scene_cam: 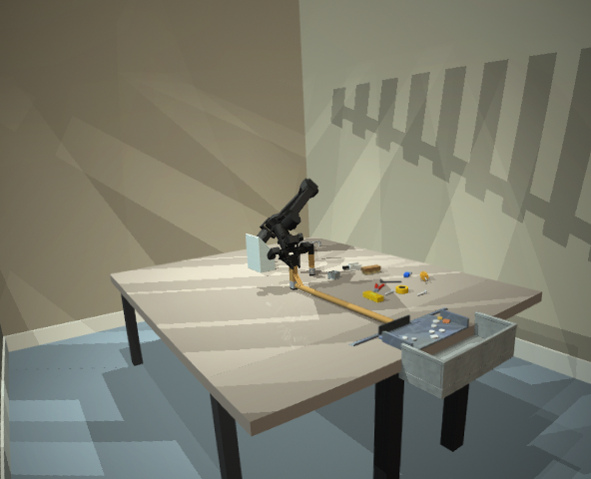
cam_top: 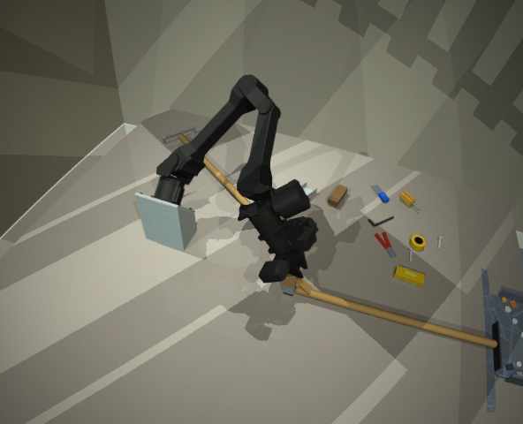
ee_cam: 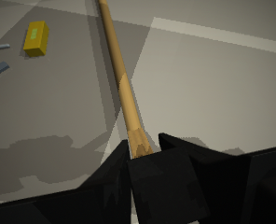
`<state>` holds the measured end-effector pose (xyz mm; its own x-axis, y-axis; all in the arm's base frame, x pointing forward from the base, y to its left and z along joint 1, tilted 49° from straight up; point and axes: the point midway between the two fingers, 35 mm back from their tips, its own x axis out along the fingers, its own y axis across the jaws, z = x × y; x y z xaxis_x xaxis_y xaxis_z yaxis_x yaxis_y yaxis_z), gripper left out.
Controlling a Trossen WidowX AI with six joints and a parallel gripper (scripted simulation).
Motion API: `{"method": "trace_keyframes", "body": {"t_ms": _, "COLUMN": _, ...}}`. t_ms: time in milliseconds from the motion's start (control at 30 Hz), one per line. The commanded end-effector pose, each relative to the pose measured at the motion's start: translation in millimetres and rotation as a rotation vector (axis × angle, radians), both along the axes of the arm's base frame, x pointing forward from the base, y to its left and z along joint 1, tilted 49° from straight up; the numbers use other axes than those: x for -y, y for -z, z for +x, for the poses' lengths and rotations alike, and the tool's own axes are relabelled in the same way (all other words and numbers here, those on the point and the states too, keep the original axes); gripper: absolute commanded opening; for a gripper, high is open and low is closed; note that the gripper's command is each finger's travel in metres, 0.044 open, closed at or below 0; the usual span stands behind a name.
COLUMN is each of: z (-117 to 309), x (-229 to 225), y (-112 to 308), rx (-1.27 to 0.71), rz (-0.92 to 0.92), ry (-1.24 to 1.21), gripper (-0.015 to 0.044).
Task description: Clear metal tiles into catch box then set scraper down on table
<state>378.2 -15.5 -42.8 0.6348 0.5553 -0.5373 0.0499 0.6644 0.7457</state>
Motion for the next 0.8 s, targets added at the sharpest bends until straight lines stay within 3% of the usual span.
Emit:
{"method": "trace_keyframes", "body": {"t_ms": 0, "z": 11, "x": 0, "y": -3, "rx": 0.018, "rz": -0.003, "ry": -0.006, "gripper": 0.0}}
{"method": "trace_keyframes", "body": {"t_ms": 767, "z": 40, "x": 9, "y": 7, "rx": 0.02, "rz": -0.003, "ry": -0.006, "gripper": 0.0}}
